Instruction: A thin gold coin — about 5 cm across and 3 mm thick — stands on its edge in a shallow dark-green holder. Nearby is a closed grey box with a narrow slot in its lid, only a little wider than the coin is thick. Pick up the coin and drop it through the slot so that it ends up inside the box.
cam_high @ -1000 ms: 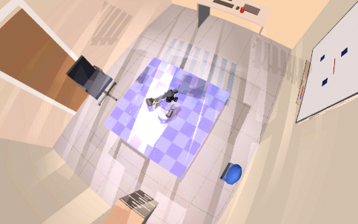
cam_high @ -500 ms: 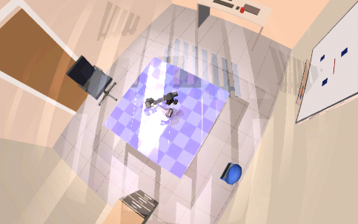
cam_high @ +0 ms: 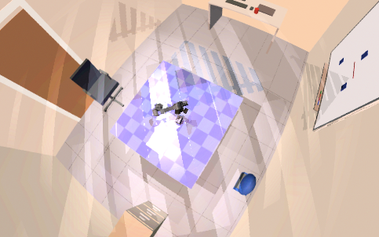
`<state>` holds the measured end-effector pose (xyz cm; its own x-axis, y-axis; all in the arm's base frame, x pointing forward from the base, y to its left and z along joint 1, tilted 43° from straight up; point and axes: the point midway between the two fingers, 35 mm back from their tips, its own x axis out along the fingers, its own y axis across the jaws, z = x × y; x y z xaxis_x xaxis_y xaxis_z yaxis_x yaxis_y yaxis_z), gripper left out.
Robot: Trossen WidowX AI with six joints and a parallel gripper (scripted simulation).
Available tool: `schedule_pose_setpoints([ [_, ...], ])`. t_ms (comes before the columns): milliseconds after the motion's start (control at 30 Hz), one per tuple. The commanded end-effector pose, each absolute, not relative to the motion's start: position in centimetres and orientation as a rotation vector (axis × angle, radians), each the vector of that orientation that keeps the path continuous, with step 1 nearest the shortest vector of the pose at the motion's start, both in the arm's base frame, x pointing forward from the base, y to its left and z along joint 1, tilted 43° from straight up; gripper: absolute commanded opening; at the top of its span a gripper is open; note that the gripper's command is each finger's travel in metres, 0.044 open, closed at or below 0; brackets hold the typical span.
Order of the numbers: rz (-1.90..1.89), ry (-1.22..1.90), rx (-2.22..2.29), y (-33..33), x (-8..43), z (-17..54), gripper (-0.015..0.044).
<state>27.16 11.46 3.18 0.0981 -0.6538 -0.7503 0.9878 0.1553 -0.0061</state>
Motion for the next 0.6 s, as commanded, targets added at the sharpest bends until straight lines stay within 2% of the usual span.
schedule_pose_setpoints([
  [0, -1.328, 0.703, 0.586, 10.7, 27.4, 3.7, 0.0],
  [567, -1.33, 0.697, 0.583, 7.6, 28.5, 6.6, 0.0],
])
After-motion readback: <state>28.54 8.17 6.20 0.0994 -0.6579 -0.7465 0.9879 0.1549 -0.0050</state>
